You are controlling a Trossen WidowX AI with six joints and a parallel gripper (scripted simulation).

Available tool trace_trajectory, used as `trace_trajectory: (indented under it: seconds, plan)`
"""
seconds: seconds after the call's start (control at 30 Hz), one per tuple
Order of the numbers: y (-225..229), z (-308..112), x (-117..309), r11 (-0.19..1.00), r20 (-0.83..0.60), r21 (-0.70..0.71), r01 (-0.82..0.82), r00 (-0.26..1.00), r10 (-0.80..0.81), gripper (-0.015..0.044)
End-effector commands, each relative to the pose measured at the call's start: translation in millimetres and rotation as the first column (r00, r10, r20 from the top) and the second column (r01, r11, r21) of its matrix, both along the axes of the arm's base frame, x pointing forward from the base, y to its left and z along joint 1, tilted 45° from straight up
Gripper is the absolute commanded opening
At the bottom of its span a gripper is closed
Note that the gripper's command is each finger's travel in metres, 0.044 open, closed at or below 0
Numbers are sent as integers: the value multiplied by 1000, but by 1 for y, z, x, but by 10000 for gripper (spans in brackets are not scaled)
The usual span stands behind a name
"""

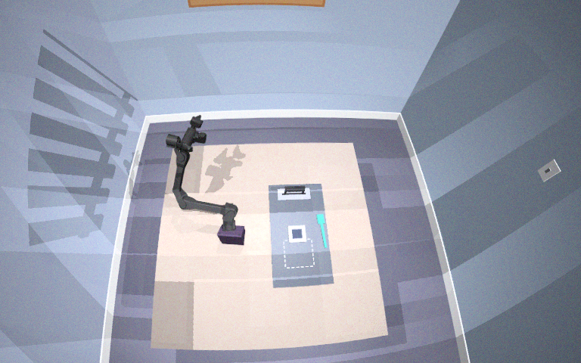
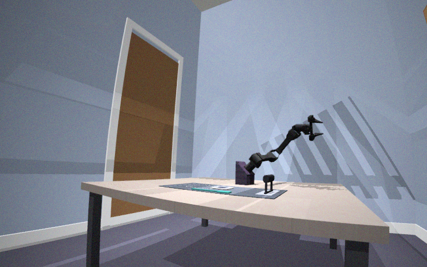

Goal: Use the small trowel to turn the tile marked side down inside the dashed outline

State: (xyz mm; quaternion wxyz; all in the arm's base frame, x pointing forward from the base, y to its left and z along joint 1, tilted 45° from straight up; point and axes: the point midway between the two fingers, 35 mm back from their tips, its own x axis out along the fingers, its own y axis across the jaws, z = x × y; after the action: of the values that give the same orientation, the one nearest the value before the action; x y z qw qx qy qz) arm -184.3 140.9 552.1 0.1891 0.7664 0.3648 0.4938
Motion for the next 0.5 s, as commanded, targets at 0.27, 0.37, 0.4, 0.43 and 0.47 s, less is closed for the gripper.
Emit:
trace_trajectory:
  seconds: [0.27,0.37,0.4,0.43,0.47]
  plan:
    - [0,0,0,1000,0,-1,0,1000,0,164]
    - [0,0,0,1000,0,-1,0,1000,0,100]
    - [0,0,0,1000,0,-1,0,1000,0,100]
    - [0,0,0,1000,0,-1,0,1000,0,100]
    - [0,0,0,1000,0,-1,0,1000,0,100]
